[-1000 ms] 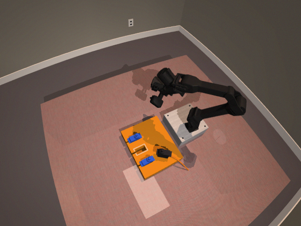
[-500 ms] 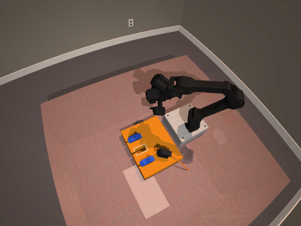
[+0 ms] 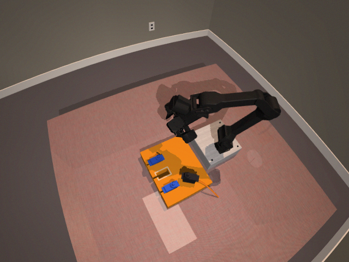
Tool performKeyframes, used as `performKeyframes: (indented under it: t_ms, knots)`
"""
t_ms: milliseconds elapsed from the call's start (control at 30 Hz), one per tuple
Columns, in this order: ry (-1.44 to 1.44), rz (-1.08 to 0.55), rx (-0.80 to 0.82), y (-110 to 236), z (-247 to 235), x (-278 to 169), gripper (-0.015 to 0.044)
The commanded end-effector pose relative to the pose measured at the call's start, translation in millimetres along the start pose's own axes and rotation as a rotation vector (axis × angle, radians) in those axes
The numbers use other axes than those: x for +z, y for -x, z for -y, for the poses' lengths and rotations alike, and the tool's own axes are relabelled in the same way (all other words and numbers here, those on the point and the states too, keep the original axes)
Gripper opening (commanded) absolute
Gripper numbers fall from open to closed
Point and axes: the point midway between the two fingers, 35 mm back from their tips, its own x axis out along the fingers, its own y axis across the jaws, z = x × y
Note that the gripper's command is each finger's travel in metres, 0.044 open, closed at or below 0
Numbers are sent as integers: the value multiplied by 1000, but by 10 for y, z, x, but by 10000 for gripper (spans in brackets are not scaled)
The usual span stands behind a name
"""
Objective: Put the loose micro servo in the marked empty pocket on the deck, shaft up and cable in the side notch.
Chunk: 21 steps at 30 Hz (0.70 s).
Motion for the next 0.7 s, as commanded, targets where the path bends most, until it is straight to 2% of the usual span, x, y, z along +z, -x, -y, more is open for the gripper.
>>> performKeyframes:
  t_ms: [0, 667]
  knots:
    - [114, 8, 40, -7, -103, 82, 440]
    - [758, 81, 211, 57, -689, 445, 440]
